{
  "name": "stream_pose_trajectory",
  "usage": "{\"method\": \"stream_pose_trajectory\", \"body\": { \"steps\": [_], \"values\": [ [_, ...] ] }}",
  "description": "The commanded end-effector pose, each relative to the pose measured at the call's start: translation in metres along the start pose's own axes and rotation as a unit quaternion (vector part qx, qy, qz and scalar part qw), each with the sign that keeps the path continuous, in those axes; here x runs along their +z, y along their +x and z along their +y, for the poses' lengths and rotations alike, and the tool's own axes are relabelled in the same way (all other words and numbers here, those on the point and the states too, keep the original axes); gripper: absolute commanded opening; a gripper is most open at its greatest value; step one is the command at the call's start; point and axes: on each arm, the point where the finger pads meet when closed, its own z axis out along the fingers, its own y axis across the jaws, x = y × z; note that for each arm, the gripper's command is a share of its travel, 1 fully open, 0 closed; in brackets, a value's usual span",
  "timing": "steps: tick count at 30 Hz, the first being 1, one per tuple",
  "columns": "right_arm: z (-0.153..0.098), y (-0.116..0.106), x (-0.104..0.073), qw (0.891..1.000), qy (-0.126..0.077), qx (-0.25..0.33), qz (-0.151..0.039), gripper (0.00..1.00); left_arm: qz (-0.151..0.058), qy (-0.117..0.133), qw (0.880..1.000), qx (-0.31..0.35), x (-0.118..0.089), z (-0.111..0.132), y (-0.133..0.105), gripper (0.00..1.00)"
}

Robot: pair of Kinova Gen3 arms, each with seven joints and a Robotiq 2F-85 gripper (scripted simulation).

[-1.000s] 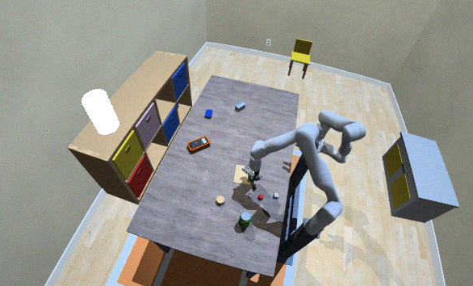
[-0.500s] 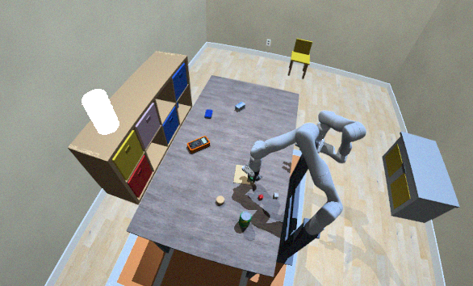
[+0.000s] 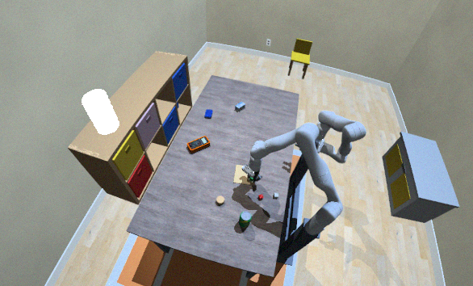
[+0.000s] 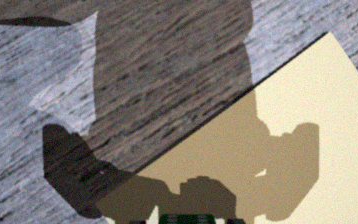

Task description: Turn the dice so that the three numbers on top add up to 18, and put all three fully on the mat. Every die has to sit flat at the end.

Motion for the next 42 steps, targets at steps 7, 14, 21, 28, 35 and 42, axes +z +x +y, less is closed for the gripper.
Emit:
{"method": "stream_pose_trajectory", "body": {
  "steps": [7, 14, 21, 28, 35, 42],
  "values": [
    [0.000, 0.000, 0.000, 1.000, 0.000, 0.001, 0.000, 1.000, 0.000, -0.001, 1.000, 0.000, -0.021, 0.001, 0.000, 0.466],
    [0.000, 0.000, 0.000, 1.000, 0.000, 0.001, 0.000, 1.000, 0.000, -0.001, 1.000, 0.000, -0.047, 0.000, 0.000, 0.466],
    [0.000, 0.000, 0.000, 1.000, 0.000, 0.001, 0.000, 1.000, 0.000, -0.001, 1.000, 0.000, -0.080, 0.000, 0.000, 0.466],
    [0.000, 0.000, 0.000, 1.000, 0.000, 0.001, 0.000, 1.000, 0.000, -0.001, 1.000, 0.000, -0.090, 0.000, 0.000, 0.466],
    [0.000, 0.000, 0.000, 1.000, 0.000, 0.001, 0.000, 1.000, 0.000, -0.001, 1.000, 0.000, -0.091, 0.000, 0.000, 1.000],
    [0.000, 0.000, 0.000, 1.000, 0.000, 0.001, 0.000, 1.000, 0.000, -0.001, 1.000, 0.000, -0.091, 0.000, 0.000, 1.000]
  ]
}}
